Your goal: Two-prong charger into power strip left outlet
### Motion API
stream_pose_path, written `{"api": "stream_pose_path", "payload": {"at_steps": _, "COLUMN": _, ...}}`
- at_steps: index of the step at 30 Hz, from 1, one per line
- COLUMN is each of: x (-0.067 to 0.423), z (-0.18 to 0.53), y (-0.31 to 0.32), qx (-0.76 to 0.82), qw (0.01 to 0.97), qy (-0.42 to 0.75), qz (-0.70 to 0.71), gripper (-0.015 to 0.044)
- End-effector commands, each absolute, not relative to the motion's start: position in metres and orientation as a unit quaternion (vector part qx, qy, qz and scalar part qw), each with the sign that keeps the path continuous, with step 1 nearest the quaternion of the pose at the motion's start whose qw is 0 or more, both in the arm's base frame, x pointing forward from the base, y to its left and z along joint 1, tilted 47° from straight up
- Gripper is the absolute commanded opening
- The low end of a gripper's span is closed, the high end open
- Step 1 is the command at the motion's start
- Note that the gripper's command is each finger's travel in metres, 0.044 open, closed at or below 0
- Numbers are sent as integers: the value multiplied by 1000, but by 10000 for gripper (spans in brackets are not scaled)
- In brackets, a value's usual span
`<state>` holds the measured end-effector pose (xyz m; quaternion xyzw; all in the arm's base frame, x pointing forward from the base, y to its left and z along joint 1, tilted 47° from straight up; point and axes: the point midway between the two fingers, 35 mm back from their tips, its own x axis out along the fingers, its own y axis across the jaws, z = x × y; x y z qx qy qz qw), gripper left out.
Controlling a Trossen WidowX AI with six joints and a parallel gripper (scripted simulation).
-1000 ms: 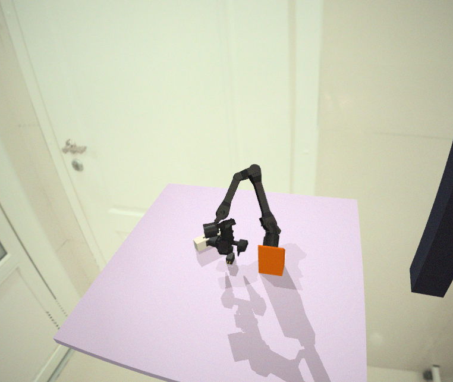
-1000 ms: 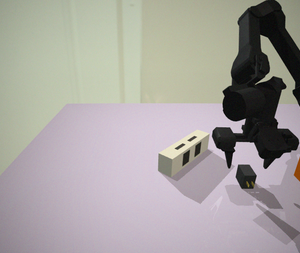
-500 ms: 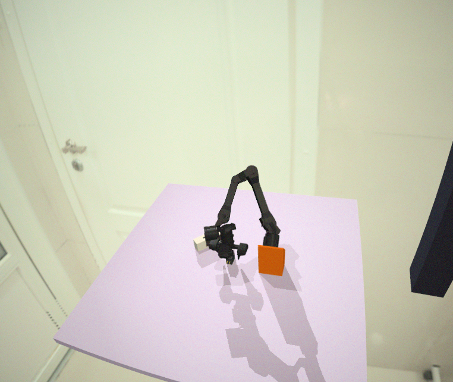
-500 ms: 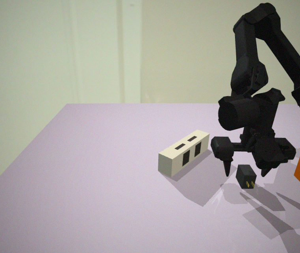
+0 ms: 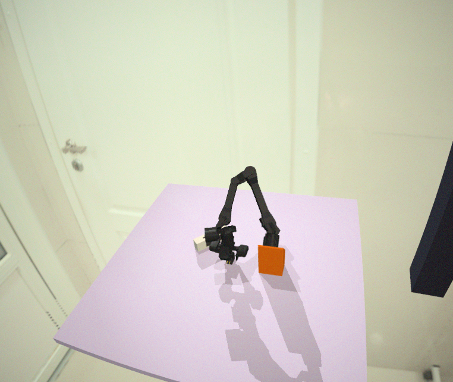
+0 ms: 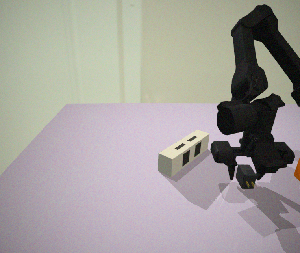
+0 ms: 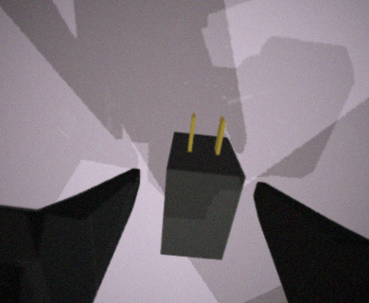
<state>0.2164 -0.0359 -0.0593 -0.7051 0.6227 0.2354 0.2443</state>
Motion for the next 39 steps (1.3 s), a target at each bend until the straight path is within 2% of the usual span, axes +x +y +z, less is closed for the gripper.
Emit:
{"api": "stream_pose_path", "payload": {"at_steps": 1, "x": 217, "z": -59, "y": -36, "qx": -705, "qw": 246, "qy": 623, "qz": 235, "gripper": 230}}
{"api": "stream_pose_path", "payload": {"at_steps": 5, "x": 217, "z": -59, "y": -36, "qx": -705, "qw": 246, "qy": 623, "qz": 235, "gripper": 125}}
{"api": "stream_pose_path", "payload": {"at_steps": 11, "x": 217, "z": -59, "y": -36, "qx": -705, "qw": 246, "qy": 623, "qz": 235, "gripper": 85}}
{"api": "stream_pose_path", "payload": {"at_steps": 14, "x": 217, "z": -57, "y": -33, "qx": -705, "qw": 246, "qy": 623, "qz": 235, "gripper": 6}}
{"api": "stream_pose_path", "payload": {"at_steps": 15, "x": 217, "z": -56, "y": -31, "qx": -705, "qw": 246, "qy": 623, "qz": 235, "gripper": 0}}
{"api": "stream_pose_path", "payload": {"at_steps": 32, "x": 209, "z": -19, "y": 3, "qx": -706, "qw": 242, "qy": 623, "qz": 235, "gripper": 0}}
{"api": "stream_pose_path", "payload": {"at_steps": 39, "x": 211, "z": -20, "y": 2, "qx": -692, "qw": 276, "qy": 634, "qz": 208, "gripper": 0}}
